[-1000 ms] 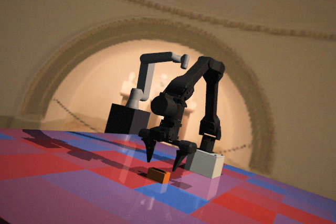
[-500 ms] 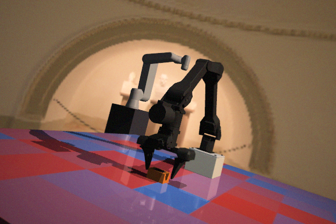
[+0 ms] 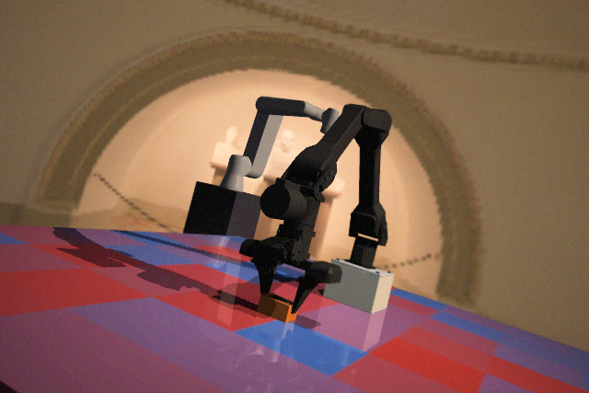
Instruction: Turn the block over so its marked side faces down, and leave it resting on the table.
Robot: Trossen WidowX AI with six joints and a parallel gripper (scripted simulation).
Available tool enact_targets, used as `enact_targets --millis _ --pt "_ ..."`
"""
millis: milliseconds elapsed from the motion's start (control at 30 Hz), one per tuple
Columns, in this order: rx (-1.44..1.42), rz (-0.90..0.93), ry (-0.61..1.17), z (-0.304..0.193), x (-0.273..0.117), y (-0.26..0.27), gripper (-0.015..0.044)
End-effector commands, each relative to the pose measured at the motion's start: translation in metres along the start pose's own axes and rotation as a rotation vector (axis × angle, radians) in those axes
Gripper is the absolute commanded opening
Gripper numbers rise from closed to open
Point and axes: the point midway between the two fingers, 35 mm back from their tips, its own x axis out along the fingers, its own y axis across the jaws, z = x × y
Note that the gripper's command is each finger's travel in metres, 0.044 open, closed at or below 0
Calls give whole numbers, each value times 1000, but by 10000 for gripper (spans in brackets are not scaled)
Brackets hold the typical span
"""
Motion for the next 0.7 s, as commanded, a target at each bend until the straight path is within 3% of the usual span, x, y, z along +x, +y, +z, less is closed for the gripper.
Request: enact_targets --millis 0,333,533,667 --pt "3 -1 3 0 2 0 209" --pt "3 -1 3 0 2 0 142" --pt "3 -1 2 0 -27 0 0" --pt "3 -1 2 0 -28 0 0"
